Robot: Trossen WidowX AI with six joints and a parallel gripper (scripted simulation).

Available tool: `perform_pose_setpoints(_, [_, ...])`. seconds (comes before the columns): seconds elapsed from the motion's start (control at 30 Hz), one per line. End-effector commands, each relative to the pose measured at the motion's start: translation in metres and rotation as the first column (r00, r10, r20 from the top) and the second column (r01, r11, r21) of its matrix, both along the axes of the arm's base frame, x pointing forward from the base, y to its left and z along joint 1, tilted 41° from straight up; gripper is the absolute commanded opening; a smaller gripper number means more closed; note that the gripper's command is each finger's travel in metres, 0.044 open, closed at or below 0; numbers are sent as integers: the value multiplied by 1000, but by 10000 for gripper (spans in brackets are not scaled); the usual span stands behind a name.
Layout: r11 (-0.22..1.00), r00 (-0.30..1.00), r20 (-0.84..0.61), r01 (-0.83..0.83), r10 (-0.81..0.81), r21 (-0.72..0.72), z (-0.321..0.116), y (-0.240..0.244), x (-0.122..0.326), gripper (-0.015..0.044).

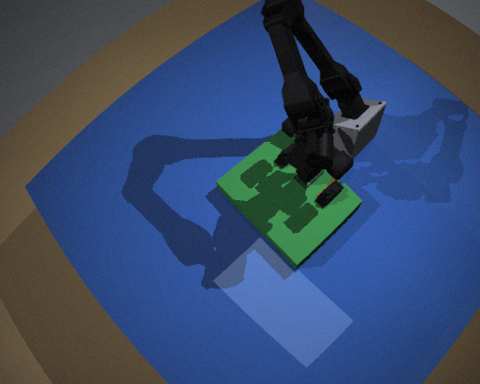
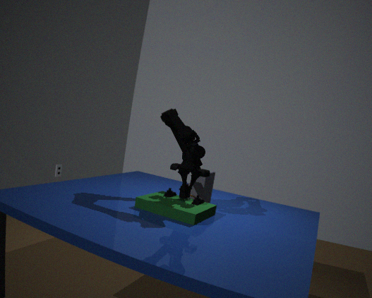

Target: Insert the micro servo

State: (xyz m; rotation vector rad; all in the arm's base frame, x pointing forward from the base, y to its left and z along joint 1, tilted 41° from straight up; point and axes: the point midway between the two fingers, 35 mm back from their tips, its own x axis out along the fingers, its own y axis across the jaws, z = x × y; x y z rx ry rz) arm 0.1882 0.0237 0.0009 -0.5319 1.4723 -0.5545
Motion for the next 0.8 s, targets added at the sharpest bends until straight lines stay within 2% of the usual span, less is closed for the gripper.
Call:
perform_pose_setpoints(0.0, [1000, 1000, 1, -6, 6, -4, 0, -1, 1, 0])
perform_pose_setpoints(0.77, [1000, 1000, 1, -6, 6, -5, -12, -11, 1, 0])
